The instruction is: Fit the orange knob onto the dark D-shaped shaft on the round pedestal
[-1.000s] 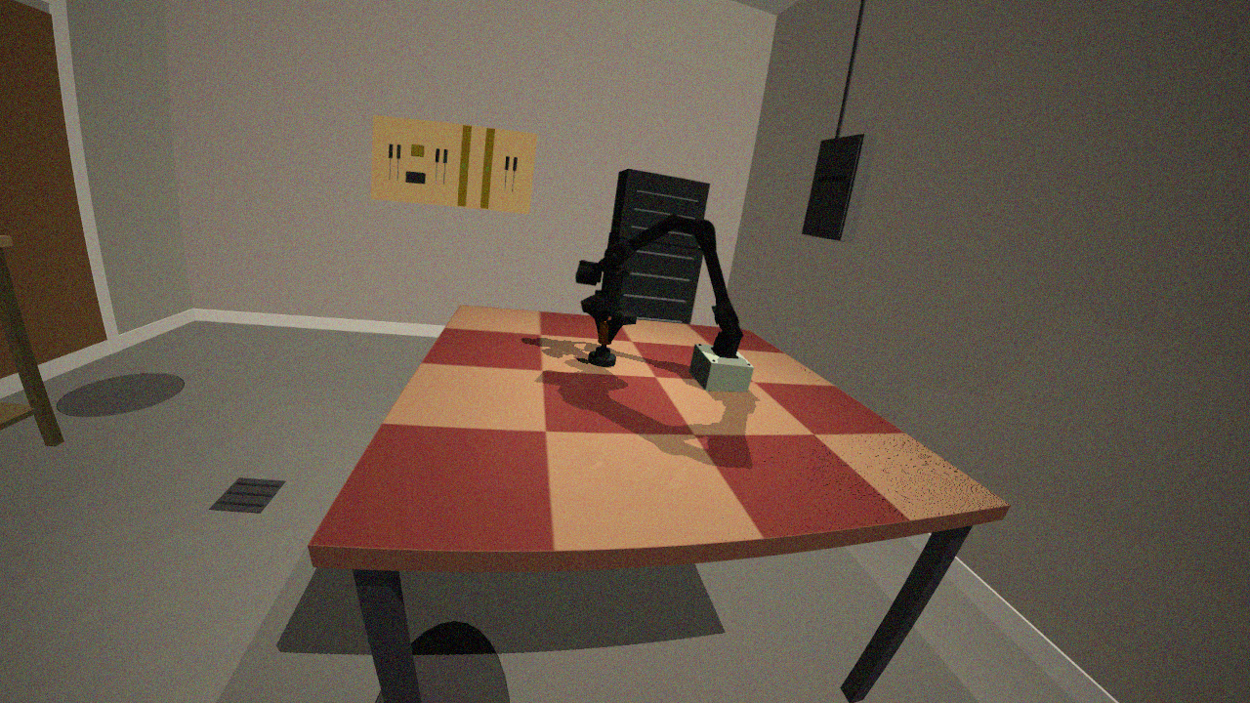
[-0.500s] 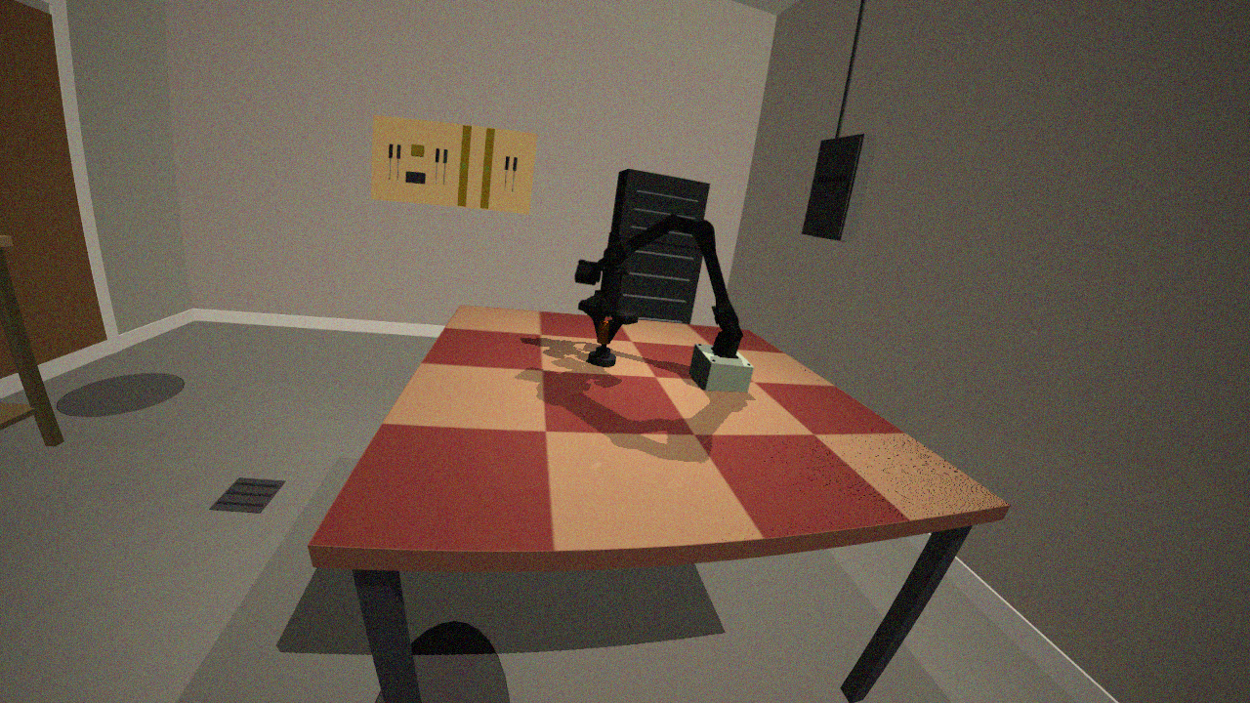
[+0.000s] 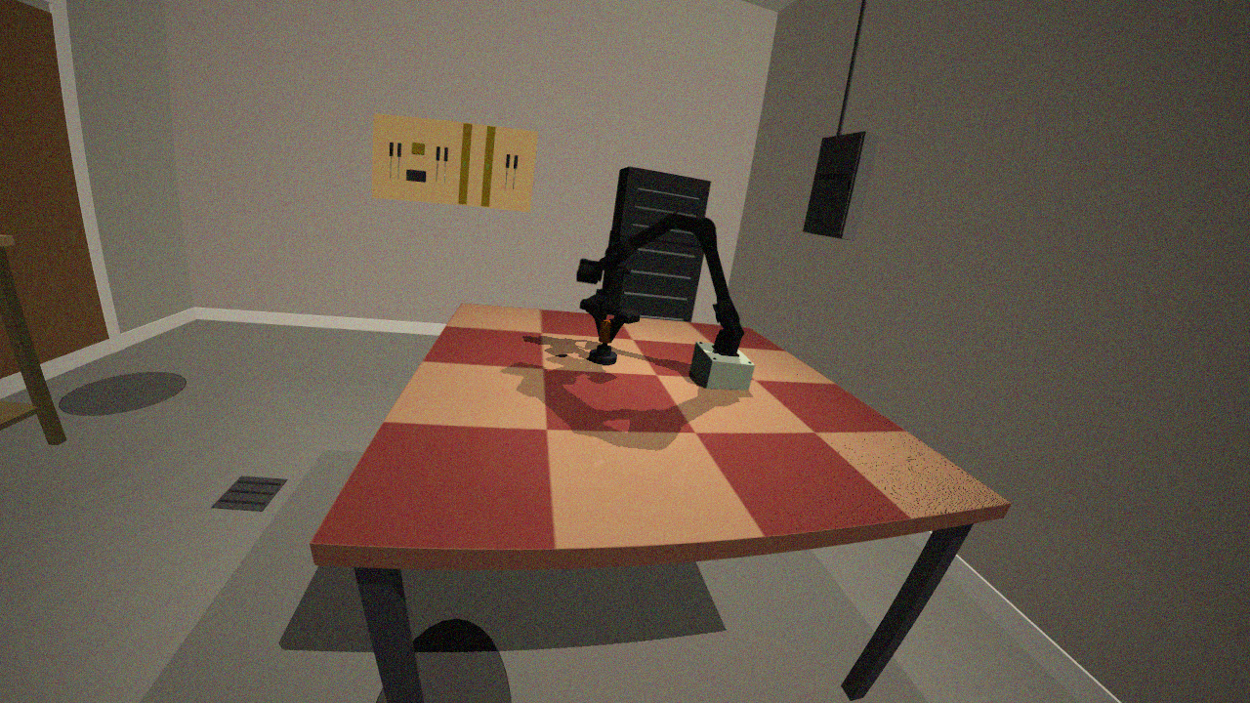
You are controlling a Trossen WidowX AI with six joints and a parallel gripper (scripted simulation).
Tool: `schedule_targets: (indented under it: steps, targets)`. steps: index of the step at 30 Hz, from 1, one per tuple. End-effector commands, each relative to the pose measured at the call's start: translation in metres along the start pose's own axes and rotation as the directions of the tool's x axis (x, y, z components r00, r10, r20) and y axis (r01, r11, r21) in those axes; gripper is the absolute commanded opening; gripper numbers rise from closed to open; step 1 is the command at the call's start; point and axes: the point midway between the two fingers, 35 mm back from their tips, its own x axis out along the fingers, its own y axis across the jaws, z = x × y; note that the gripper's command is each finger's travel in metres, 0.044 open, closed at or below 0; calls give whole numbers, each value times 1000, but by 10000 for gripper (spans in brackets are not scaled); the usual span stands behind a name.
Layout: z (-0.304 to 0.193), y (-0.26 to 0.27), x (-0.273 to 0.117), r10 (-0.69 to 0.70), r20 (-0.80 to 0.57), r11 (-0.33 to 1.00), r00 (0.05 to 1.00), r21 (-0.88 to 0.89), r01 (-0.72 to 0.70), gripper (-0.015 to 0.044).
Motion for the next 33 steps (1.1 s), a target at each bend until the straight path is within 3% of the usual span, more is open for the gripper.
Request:
schedule_targets:
  steps: [1,12,19,33]
  targets:
    - [1,-1,1,-5,0,1000,1000,-4,5,0]
    - [0,-2,-5,-5,0,1000,1000,-13,5,0]
    - [1,-2,-4,-5,0,977,1000,-212,5,0]
    - [0,-1,0,-5,0,977,1000,-212,5,0]
